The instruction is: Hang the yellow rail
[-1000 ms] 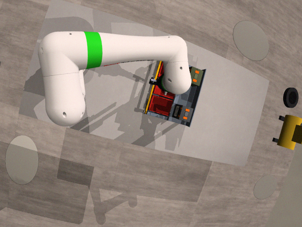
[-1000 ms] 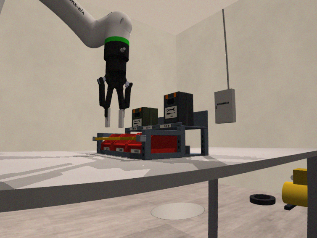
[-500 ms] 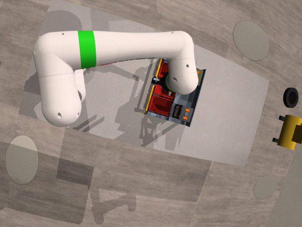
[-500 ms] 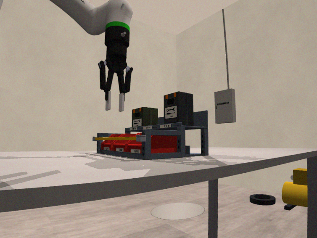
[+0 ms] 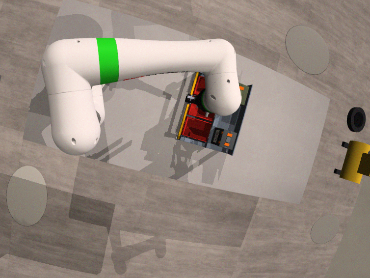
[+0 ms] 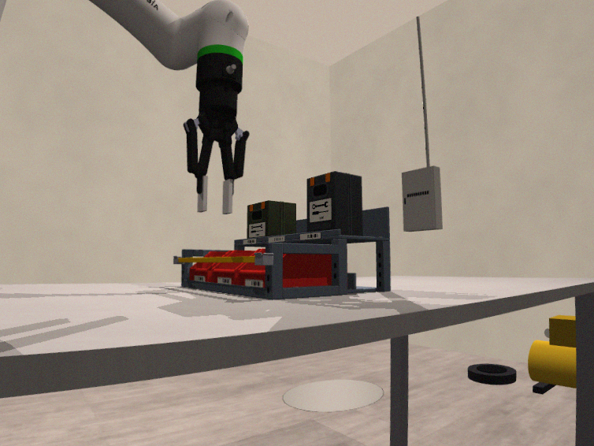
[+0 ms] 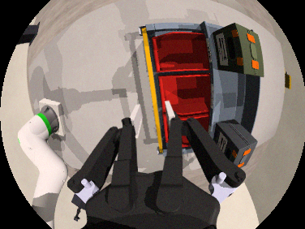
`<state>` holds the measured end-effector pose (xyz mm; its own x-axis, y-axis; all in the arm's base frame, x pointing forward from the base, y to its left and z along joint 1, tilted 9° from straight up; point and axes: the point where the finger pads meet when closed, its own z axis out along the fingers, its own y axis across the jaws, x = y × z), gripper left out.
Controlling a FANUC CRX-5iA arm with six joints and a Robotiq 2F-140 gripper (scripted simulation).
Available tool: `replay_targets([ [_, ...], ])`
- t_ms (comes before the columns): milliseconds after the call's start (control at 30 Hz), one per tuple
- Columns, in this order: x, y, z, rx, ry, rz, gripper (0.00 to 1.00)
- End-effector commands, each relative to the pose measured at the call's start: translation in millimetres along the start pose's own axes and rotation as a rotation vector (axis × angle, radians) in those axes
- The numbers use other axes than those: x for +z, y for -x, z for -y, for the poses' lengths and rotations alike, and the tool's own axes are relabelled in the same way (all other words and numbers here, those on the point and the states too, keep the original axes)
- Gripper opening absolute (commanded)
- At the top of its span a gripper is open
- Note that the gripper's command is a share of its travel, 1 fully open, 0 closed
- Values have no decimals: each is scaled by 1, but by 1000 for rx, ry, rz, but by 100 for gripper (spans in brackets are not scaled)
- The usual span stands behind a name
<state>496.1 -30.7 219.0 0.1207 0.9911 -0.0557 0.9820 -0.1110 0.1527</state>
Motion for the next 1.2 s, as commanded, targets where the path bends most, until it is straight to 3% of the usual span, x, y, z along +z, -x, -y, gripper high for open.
replay_targets([
  [0, 0, 0, 0, 0, 0, 0, 30],
  [1167, 7, 0, 0, 0, 0, 0, 30],
])
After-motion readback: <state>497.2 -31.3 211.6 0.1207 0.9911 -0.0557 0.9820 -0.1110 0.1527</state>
